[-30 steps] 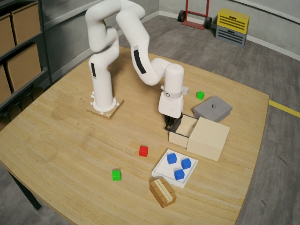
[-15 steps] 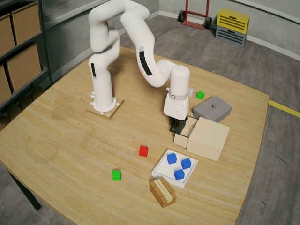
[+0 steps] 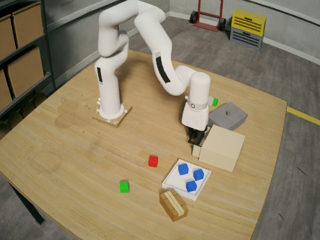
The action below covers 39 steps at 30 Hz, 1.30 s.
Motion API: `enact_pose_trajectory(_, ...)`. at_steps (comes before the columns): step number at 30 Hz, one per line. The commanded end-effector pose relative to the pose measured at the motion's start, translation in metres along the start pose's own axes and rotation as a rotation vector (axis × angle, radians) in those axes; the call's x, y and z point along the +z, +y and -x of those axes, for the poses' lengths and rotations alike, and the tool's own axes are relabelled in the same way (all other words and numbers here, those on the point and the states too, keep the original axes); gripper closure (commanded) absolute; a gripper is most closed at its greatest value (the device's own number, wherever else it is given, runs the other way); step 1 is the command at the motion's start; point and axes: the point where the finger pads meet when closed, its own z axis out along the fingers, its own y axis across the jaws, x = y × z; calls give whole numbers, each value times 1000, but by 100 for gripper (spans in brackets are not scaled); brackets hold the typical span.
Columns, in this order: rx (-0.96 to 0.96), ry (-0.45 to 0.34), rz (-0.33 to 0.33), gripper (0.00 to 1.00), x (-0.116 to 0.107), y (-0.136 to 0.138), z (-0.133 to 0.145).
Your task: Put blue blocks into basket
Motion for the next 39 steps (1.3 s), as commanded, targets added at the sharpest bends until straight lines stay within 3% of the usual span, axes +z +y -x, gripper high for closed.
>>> enact_pose_trajectory(1, 0, 0, 3, 100, -1, 12, 0)
enact_pose_trajectory(19, 0, 0, 3, 100, -1, 34, 0)
enact_pose_trajectory(39, 0, 0, 3, 100, -1, 36, 0)
